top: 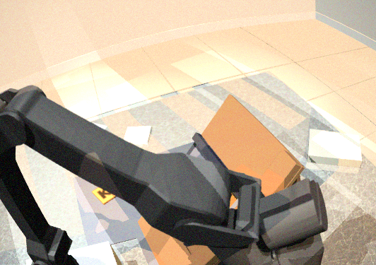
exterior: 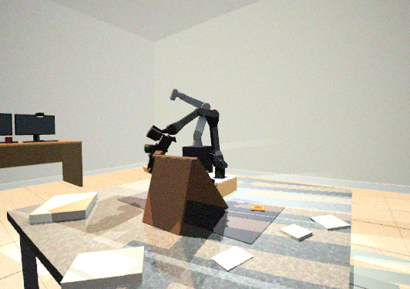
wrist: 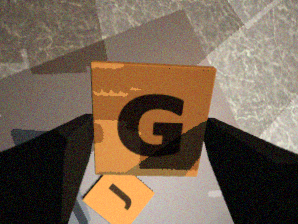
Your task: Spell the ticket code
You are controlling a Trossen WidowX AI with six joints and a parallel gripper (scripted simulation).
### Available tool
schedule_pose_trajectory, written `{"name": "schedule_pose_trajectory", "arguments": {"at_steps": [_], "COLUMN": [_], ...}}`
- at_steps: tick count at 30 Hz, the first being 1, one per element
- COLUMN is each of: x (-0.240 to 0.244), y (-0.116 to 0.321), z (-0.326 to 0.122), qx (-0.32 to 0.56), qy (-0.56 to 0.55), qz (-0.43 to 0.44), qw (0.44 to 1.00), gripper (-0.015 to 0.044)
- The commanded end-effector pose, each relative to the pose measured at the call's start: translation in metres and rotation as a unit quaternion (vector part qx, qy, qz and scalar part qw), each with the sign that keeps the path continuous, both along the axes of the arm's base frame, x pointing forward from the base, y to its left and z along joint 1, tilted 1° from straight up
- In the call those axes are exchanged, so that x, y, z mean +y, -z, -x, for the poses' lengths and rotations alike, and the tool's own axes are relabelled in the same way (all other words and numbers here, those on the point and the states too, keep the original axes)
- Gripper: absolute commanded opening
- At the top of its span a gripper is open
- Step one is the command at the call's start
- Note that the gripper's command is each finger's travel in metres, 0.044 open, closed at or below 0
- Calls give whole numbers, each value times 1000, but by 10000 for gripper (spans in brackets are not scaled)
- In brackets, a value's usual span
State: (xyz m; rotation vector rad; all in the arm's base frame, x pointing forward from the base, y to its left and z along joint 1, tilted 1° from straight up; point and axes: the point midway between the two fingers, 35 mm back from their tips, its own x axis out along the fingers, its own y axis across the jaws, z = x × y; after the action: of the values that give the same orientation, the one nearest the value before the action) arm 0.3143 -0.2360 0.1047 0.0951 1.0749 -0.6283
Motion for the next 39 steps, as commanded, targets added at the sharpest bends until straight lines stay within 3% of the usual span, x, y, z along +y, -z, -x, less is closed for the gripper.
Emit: {"name": "schedule_pose_trajectory", "arguments": {"at_steps": [1, 12, 28, 39], "x": [4, 34, 92, 159], "y": [-25, -96, -154, -167], "z": [-19, -65, -74, -82], "qx": [-24, -95, -138, -190], "qy": [-26, -97, -196, -239], "qz": [33, 112, 177, 155], "qw": [999, 984, 955, 940], "gripper": [0, 0, 0, 0]}}
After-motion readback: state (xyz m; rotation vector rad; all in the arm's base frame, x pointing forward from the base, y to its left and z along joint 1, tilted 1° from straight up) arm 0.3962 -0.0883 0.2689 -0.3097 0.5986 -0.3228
